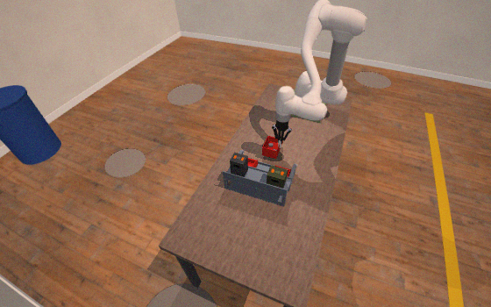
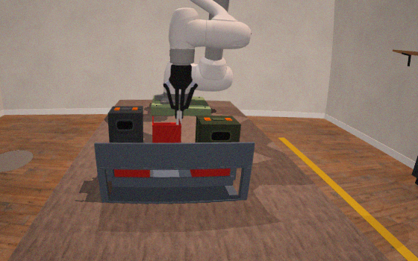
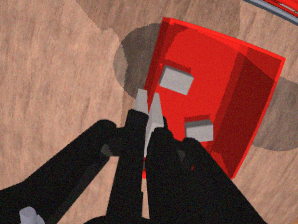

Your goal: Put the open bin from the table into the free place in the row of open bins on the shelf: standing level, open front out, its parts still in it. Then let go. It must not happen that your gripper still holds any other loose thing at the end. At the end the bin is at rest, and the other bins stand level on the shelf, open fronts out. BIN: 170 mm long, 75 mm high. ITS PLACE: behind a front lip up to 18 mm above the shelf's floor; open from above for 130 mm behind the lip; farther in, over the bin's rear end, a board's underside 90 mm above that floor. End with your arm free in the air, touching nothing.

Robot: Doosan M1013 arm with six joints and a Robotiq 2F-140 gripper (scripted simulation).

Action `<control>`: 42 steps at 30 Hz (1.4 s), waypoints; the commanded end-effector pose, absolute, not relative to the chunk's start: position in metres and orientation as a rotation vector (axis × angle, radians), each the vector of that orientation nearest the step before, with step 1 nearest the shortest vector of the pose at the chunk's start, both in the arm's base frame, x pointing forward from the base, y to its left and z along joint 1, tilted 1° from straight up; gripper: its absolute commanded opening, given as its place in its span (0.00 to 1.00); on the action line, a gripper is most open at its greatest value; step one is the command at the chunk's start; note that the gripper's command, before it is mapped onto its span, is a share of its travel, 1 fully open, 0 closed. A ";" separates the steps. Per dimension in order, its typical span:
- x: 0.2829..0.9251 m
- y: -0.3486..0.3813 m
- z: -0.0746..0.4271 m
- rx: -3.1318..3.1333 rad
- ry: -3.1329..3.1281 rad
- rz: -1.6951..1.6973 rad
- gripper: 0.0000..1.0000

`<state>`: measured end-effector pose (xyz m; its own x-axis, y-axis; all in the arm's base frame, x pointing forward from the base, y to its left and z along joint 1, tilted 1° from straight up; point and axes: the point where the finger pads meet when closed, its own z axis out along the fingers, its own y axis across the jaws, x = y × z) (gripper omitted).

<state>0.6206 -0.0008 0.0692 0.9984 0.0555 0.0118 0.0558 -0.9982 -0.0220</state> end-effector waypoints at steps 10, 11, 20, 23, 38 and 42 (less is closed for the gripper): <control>0.635 0.000 0.069 -3.118 -0.087 -0.018 0.00; 0.638 0.000 0.069 -3.118 -0.087 -0.018 0.00; 0.654 0.001 0.070 -3.118 -0.087 -0.018 0.00; 0.658 0.001 0.070 -3.118 -0.087 -0.018 0.00; 0.660 0.001 0.070 -3.118 -0.087 -0.018 0.00; 0.660 0.001 0.070 -3.118 -0.087 -0.018 0.00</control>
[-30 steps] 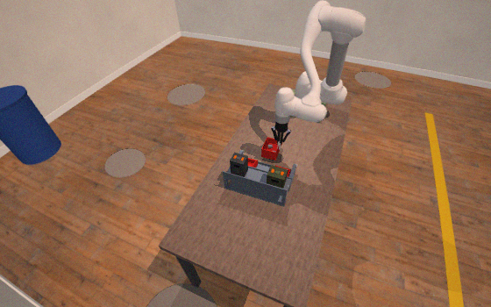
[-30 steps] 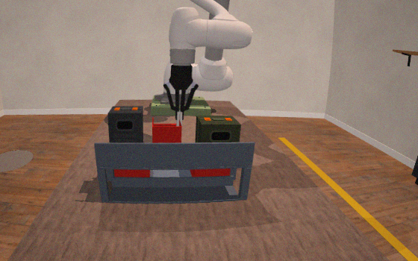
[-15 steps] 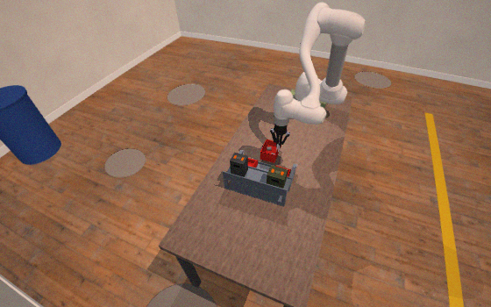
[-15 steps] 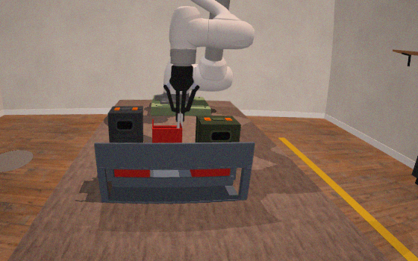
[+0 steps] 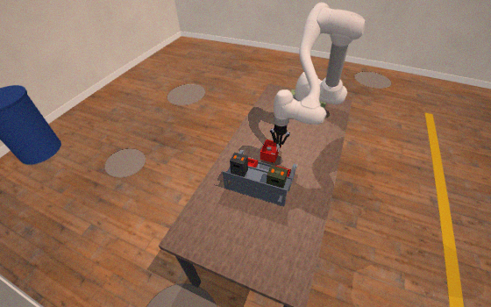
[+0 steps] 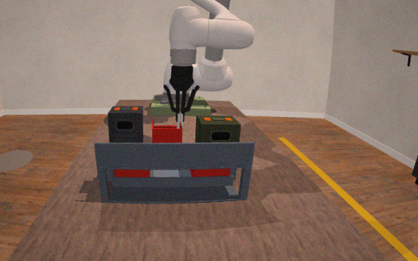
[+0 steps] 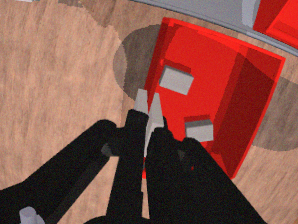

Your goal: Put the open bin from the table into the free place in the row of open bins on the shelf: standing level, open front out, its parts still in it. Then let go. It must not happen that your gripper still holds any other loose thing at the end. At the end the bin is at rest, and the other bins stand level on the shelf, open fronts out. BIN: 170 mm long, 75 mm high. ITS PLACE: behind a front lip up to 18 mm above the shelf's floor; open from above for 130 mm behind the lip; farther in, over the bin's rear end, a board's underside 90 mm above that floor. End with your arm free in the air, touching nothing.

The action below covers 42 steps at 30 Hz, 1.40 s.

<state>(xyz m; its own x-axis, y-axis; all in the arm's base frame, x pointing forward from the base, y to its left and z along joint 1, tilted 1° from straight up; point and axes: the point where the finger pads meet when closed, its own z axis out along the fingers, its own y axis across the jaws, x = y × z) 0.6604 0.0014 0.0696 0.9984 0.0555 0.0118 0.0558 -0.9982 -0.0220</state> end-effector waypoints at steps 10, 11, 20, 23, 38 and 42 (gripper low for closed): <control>0.660 0.001 0.070 -3.118 -0.087 -0.018 0.00; 0.660 0.001 0.070 -3.118 -0.087 -0.018 0.00; 0.660 0.001 0.070 -3.118 -0.087 -0.018 0.00; 0.660 0.001 0.070 -3.118 -0.087 -0.018 0.00; 0.662 0.001 0.071 -3.119 -0.087 0.029 0.00; 0.662 0.002 0.072 -3.119 -0.088 0.047 0.00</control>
<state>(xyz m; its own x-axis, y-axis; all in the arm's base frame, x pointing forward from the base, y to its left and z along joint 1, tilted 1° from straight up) 0.6622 0.0015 0.0715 0.9981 0.0563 -0.0268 0.0558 -0.9982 -0.0217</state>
